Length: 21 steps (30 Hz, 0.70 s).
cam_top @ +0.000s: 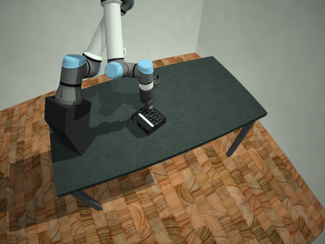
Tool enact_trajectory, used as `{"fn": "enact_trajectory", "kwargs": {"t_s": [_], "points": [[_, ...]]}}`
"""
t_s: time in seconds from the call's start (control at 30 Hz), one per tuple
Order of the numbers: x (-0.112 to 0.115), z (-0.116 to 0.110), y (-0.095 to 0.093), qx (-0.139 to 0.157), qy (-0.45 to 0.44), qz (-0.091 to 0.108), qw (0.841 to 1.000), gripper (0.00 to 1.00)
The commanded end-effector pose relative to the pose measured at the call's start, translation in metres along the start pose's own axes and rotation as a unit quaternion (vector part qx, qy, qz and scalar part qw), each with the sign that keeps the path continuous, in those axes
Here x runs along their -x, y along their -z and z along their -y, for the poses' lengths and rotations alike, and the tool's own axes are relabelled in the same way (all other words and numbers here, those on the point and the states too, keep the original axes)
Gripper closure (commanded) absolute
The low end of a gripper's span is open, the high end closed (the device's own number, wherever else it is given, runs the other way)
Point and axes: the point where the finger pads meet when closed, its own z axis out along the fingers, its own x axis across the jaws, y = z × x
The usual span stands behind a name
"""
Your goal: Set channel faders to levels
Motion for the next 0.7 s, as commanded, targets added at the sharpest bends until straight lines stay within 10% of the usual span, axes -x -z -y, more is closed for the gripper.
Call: {"fn": "enact_trajectory", "kwargs": {"t_s": [0.0,0.67], "points": [[-0.0004,0.0002,-0.0031,0.0,0.0,-0.001,1.0,1.0],[-0.0006,0.0,-0.009,0.0,0.0,-0.001,1.0,1.0]]}}
